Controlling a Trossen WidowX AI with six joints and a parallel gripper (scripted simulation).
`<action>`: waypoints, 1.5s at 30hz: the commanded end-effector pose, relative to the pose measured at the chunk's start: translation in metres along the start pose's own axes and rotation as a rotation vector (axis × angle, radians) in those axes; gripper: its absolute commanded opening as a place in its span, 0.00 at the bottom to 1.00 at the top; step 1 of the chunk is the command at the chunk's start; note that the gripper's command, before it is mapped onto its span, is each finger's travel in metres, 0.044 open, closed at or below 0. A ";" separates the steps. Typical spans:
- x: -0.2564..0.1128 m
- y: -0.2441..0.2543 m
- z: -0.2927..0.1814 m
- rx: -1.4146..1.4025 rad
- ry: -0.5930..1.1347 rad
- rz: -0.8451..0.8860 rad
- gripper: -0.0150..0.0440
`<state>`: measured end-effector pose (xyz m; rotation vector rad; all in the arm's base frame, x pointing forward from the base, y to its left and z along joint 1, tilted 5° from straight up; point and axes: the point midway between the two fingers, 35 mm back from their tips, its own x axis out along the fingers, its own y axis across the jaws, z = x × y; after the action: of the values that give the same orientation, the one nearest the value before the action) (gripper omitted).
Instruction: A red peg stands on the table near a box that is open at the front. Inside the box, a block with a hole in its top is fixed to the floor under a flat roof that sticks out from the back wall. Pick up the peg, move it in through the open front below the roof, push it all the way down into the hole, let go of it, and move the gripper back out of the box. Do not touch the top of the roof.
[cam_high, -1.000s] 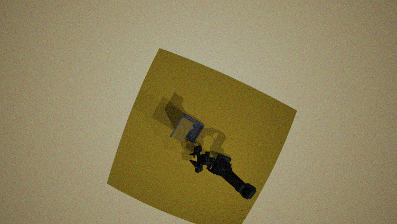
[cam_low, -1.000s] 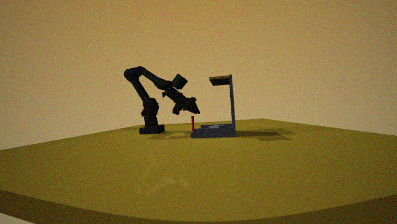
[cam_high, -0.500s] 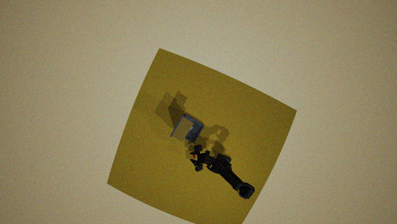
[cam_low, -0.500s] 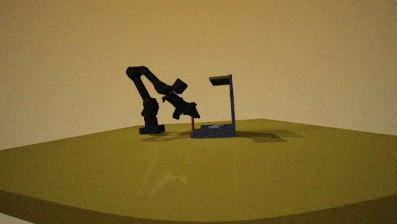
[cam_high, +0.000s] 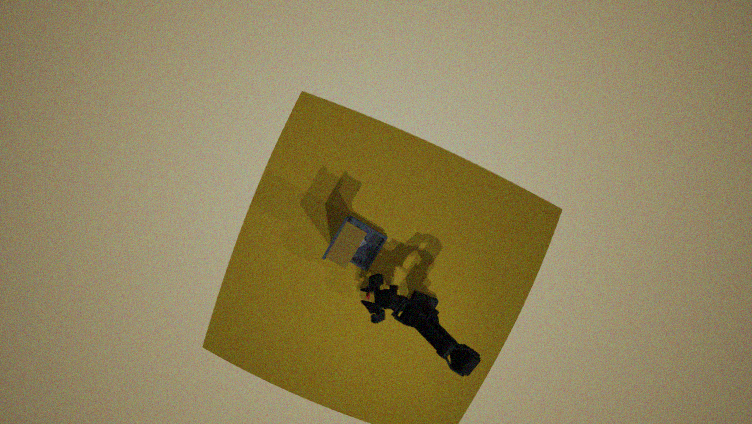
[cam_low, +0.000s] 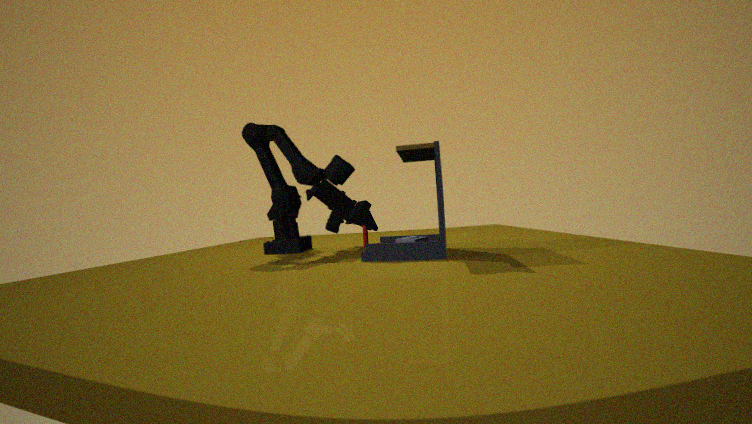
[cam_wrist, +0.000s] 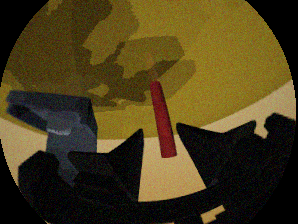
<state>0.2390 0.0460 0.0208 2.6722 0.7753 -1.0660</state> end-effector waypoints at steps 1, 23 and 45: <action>0.001 -0.002 0.003 -0.001 -0.004 -0.006 0.63; -0.002 0.000 -0.003 0.001 -0.002 -0.001 0.25; -0.029 0.002 -0.038 -0.002 -0.003 -0.005 0.25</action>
<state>0.2443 0.0446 0.0590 2.6708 0.7749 -1.0803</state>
